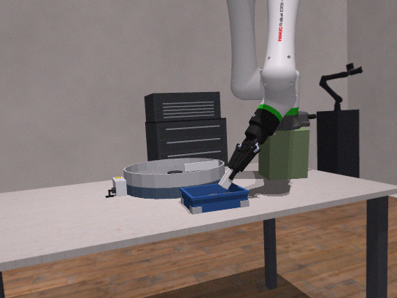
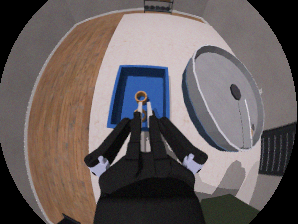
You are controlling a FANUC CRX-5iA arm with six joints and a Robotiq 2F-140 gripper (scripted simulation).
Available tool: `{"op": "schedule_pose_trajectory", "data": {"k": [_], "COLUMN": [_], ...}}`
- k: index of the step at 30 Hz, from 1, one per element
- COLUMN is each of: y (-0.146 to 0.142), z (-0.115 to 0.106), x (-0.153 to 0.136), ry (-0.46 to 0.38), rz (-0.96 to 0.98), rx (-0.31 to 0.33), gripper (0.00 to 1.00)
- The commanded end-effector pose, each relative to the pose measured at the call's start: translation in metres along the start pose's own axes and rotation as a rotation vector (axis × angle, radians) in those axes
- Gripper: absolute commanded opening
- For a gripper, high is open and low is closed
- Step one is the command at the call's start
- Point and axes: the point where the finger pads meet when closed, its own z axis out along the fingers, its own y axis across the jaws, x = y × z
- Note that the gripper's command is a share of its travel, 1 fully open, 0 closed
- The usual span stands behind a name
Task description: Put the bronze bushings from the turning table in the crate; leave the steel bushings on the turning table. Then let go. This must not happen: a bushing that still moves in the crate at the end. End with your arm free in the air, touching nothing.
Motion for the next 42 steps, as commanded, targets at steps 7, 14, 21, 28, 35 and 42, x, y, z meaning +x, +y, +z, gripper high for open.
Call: {"op": "schedule_pose_trajectory", "data": {"k": [7, 14, 21, 28, 35, 42], "y": [0.0, -0.001, -0.001, -0.001, -0.001, -0.001], "z": [-0.033, -0.052, -0.058, -0.058, -0.058, -0.058], "x": [0.028, 0.044, 0.048, 0.049, 0.049, 0.049], "ry": [-0.005, -0.005, -0.005, -0.005, -0.005, -0.005], "rz": [-0.001, -0.001, -0.001, -0.001, -0.001, -0.001], "rx": [-0.004, -0.004, -0.004, -0.004, -0.004, -0.004], "gripper": [0.07, 0.07, 0.07, 0.07, 0.07, 0.07]}}
